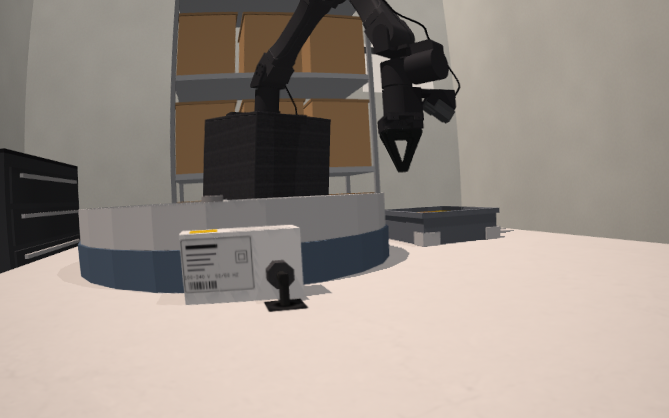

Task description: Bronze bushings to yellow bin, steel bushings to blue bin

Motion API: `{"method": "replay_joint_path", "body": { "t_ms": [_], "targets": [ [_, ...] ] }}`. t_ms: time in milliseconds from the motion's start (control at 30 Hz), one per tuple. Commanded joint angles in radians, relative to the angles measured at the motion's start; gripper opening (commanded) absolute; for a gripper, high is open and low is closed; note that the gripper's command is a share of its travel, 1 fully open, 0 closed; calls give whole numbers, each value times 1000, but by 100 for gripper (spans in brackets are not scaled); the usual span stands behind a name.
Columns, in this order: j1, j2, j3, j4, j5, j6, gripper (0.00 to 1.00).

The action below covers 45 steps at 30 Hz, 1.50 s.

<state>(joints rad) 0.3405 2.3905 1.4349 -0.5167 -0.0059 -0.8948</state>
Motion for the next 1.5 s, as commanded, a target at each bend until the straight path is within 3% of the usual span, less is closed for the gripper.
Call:
{"method": "replay_joint_path", "body": {
  "t_ms": [0, 1333, 1467],
  "targets": [
    [-14, -22, -2, -8, -3, -7, 15],
    [-14, -22, -2, -8, -3, -7, 15],
    [-29, -36, -36, 21, -8, -24, 14]
  ]
}}
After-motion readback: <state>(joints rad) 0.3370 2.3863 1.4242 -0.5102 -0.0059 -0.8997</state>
